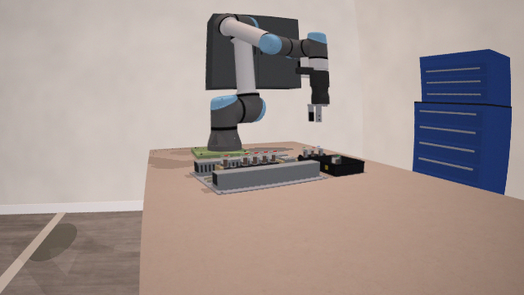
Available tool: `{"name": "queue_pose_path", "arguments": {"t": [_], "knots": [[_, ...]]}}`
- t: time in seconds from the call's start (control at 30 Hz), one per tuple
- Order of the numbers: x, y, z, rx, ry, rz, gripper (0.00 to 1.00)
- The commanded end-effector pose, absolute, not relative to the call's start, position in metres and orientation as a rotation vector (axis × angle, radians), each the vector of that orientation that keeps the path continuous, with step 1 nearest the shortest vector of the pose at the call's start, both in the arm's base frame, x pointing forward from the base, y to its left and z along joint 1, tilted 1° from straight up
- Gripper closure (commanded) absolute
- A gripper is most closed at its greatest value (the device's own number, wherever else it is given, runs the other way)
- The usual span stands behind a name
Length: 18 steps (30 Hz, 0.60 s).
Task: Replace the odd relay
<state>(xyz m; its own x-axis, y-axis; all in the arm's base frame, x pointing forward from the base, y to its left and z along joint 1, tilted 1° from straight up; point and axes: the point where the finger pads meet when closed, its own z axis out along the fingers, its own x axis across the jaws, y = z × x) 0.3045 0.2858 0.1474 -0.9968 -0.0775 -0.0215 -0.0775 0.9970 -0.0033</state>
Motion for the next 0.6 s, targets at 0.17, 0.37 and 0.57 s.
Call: {"name": "queue_pose_path", "arguments": {"t": [0.17,0.37,0.57], "knots": [[0.307,0.279,0.136,-0.121,3.116,-0.003,0.00],[0.311,0.268,0.117,-0.121,3.116,-0.003,0.00],[0.311,0.268,0.117,-0.121,3.116,-0.003,0.00]]}}
